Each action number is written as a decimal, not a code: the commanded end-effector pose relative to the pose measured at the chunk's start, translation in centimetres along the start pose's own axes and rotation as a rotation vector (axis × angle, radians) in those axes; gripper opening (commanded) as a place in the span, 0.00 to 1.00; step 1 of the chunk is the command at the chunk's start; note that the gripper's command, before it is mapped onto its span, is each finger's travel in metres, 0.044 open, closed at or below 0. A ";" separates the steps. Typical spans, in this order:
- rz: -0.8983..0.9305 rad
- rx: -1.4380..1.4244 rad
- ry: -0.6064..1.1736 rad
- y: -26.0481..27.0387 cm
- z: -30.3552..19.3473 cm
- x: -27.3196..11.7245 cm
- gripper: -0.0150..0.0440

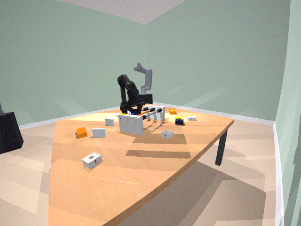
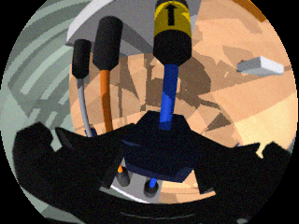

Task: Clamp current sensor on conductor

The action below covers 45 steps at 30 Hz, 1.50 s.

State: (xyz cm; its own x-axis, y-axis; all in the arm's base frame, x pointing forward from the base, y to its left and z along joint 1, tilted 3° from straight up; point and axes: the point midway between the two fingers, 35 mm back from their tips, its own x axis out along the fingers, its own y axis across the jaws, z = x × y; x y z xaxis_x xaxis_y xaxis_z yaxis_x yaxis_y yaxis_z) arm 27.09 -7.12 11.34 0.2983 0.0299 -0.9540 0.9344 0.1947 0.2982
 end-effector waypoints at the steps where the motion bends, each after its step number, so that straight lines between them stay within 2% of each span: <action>1: 0.001 0.000 0.000 0.0 0.0 0.0 0.76; 14: 0.001 0.000 0.000 0.0 0.0 0.0 0.62; 22: 0.001 0.002 -0.001 0.0 0.0 0.0 0.26; 45: -0.093 0.002 -0.001 -0.3 0.0 -0.1 0.25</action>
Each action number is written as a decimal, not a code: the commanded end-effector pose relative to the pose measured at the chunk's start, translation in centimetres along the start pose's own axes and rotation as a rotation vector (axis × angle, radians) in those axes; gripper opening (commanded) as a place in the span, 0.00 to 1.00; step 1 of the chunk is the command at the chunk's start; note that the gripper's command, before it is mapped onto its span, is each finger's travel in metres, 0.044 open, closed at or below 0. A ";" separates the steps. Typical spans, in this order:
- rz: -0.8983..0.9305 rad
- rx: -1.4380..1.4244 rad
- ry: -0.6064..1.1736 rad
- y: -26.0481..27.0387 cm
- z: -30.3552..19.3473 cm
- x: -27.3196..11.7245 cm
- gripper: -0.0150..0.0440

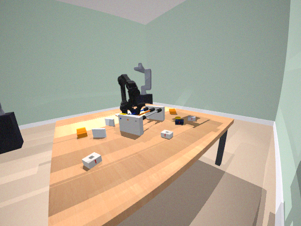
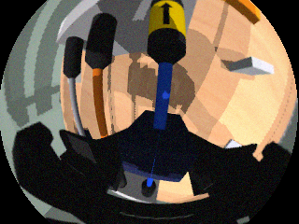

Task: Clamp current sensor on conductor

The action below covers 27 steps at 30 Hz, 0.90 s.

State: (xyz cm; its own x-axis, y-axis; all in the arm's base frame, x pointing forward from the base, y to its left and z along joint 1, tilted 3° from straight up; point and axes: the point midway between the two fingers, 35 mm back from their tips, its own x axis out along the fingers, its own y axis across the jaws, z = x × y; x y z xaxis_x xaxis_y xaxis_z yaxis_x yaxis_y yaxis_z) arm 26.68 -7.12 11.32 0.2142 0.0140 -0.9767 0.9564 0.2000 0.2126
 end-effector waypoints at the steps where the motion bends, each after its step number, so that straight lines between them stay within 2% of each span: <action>1: -0.005 0.005 -0.003 0.1 0.1 0.1 0.25; 6: -0.002 0.004 -0.002 0.0 0.1 0.6 0.25; 16: 0.002 -0.001 -0.002 0.1 0.1 0.1 0.70; 27: 0.002 -0.001 -0.002 0.1 0.1 0.1 0.70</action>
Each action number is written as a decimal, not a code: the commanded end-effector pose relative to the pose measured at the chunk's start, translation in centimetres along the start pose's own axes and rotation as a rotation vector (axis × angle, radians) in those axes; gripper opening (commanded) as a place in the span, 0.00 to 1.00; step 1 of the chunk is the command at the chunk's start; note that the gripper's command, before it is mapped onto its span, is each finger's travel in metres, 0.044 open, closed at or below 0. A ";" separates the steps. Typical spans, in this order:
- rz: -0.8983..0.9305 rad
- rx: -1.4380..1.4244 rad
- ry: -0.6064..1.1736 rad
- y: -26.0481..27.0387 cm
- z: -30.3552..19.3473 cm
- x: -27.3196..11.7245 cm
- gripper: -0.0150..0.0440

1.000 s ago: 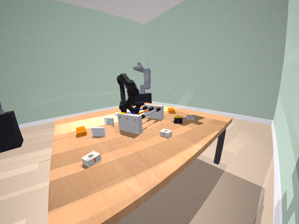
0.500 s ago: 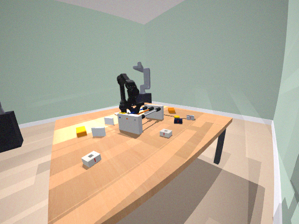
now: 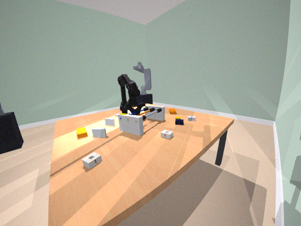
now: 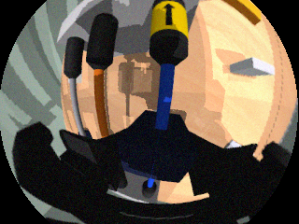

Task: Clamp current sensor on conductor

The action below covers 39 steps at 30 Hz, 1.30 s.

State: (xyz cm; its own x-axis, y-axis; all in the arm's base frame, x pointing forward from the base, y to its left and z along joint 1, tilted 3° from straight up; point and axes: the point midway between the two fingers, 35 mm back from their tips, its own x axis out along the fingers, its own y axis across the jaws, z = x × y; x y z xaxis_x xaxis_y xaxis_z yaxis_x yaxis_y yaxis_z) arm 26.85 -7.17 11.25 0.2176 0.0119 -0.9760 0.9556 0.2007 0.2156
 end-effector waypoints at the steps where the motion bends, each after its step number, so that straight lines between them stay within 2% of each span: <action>1: -0.001 0.000 0.000 0.0 0.0 0.0 0.70; 22: -0.001 0.000 0.000 0.0 0.0 0.0 0.70; 29: -0.001 0.000 0.000 0.0 0.0 0.0 1.00; 37: -0.001 0.000 0.000 0.0 0.0 0.0 1.00; 39: 0.011 0.000 0.001 0.0 0.1 -1.2 1.00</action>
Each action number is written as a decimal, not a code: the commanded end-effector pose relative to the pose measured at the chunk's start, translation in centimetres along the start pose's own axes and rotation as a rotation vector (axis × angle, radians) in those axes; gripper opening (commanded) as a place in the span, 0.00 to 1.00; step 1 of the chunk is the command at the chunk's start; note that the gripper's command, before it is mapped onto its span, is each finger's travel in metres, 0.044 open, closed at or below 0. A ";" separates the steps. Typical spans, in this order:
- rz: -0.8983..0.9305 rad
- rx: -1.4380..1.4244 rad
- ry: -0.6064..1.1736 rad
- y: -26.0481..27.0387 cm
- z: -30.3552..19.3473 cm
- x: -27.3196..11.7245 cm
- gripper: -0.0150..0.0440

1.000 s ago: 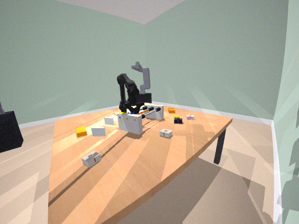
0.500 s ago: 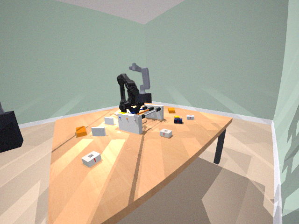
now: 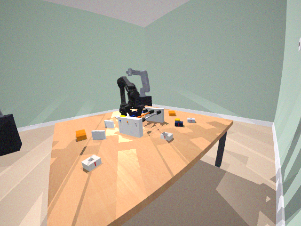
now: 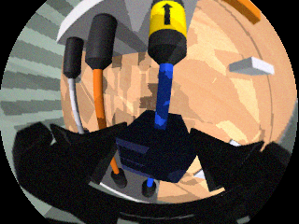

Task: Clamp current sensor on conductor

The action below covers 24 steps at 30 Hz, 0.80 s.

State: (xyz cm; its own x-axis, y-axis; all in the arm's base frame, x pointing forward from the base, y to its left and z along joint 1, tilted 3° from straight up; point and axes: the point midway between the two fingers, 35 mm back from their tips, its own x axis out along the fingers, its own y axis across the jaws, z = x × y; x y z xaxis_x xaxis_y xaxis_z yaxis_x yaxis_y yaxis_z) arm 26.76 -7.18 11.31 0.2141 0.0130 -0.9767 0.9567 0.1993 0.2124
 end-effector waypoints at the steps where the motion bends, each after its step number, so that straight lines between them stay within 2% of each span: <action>1: 0.030 -0.001 0.000 0.1 0.2 -2.6 1.00; 4: 0.087 -0.003 -0.002 -0.5 0.1 -8.3 1.00; 6: 0.111 -0.005 -0.004 -1.0 -0.2 -10.6 1.00; 24: 0.114 -0.005 -0.004 -1.1 -0.2 -10.9 1.00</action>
State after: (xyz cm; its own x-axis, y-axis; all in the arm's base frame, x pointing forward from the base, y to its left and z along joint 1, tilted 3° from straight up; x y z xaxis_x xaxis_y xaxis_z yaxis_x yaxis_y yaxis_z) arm 23.36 -7.37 21.67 0.3202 0.0294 -0.9469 0.9271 0.1957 0.3196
